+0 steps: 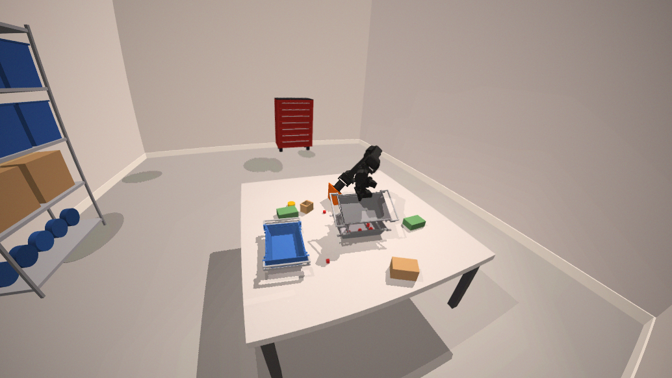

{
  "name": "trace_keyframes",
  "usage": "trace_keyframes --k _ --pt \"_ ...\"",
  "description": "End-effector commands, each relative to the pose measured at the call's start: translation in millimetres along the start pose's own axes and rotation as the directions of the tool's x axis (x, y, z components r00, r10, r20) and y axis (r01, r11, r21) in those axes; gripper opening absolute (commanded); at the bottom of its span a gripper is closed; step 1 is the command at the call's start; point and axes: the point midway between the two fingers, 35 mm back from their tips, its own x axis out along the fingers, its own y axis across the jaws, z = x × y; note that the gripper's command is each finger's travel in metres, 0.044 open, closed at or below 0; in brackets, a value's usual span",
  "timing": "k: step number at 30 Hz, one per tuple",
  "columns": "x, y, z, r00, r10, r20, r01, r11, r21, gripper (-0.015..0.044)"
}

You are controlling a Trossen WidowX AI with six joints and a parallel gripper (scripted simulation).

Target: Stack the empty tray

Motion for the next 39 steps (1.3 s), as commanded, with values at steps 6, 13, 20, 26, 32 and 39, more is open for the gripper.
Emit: trace_keyframes --k 6,13,20,26,32,39 --pt "7 -2 -1 1.000 -0.030 0.003 0.030 1.000 0.004 0.0000" --pt "16 -2 -1 1.000 -0.030 0.003 0.030 1.000 0.004 0.0000" --pt "23 -1 -1 1.000 -0.030 0.003 0.030 1.000 0.004 0.0000" --pt "28 3 -1 1.000 -0.030 0.004 0.030 1.000 0.004 0.0000" --pt "32 6 -1 1.000 -0.030 0.004 0.030 1.000 0.004 0.0000" --pt "39 12 -1 1.000 -0.030 0.004 0.030 1.000 0.004 0.0000"
